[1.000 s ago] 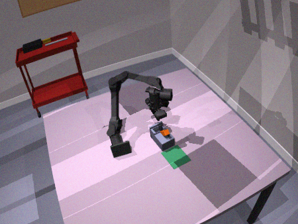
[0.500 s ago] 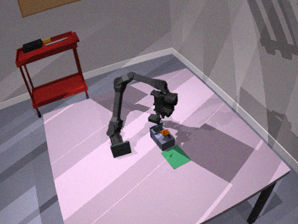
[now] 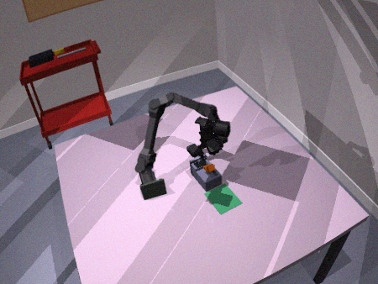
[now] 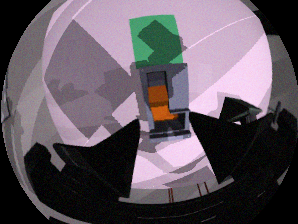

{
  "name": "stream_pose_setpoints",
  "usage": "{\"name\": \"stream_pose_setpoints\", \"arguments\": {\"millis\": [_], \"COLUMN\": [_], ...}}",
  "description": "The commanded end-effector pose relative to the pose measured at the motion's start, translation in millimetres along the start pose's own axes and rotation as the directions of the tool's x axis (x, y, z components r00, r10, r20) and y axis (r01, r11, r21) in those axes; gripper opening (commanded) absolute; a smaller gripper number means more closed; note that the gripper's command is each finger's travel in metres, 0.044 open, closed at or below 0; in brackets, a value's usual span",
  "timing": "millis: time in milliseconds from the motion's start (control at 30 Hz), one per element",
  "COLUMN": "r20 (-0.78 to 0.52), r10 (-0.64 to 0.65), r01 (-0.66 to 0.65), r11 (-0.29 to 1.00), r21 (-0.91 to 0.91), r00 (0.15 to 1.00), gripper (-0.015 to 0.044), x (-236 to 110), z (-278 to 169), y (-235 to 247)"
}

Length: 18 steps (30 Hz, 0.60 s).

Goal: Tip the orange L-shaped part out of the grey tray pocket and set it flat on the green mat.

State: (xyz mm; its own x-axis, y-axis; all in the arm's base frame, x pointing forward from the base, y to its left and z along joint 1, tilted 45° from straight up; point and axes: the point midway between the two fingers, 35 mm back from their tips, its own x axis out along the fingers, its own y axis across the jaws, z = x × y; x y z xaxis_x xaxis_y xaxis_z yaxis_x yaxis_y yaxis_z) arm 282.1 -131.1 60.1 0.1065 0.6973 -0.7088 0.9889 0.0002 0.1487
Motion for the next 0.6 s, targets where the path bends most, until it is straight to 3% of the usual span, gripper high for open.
{"name": "stream_pose_setpoints", "arguments": {"millis": [0, 567], "r20": [0.000, 0.000], "r10": [-0.004, -0.004], "r01": [0.004, 0.004], "r11": [1.000, 1.000], "r21": [0.014, 0.014], "r00": [1.000, 1.000], "gripper": [0.0280, 0.0280], "x": [11, 41], "z": [1, 1], "y": [0, 1]}}
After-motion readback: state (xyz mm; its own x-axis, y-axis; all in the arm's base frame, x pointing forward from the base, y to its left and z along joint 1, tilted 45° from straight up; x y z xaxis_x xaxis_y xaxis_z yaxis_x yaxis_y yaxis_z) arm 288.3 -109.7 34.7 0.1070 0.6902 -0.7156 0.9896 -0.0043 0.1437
